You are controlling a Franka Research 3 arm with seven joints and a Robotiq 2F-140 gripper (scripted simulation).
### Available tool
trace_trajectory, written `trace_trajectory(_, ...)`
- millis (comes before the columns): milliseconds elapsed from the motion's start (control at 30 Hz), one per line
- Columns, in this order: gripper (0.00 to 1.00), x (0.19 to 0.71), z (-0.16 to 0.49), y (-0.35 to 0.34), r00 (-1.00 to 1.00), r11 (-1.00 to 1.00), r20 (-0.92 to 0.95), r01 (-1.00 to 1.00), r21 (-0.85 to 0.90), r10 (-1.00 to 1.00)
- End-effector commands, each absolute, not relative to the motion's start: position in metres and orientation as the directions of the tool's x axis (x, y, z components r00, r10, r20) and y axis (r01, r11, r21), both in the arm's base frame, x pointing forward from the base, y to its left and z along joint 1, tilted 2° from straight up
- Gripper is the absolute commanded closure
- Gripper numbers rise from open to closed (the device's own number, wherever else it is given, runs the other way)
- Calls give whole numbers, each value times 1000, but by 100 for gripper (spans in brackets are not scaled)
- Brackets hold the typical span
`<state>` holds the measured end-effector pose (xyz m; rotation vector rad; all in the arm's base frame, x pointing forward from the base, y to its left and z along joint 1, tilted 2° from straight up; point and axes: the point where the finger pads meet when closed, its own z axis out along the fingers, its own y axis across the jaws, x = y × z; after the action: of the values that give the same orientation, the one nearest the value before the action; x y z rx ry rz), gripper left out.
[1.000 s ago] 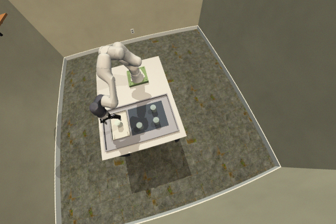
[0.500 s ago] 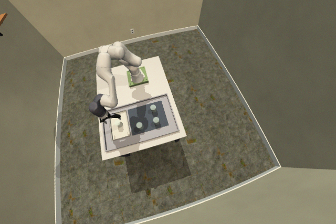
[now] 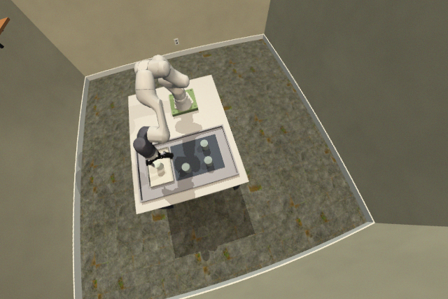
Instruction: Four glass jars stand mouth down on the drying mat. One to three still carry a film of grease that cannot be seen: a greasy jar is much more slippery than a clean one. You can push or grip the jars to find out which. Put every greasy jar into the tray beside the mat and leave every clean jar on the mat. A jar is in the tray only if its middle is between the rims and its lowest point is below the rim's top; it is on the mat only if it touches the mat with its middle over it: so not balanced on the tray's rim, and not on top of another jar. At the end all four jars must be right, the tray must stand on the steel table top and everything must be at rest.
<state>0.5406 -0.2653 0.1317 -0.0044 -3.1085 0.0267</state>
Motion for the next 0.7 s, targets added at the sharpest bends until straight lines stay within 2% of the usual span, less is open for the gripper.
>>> trace_trajectory(0, 0, 550, 132, -248, -997, 998, 30, 66, -25, 66)
trace_trajectory(533, 0, 601, 128, -138, -997, 998, 30, 66, -25, 66)
trace_trajectory(667, 0, 604, 121, -130, -997, 998, 30, 66, -25, 66)
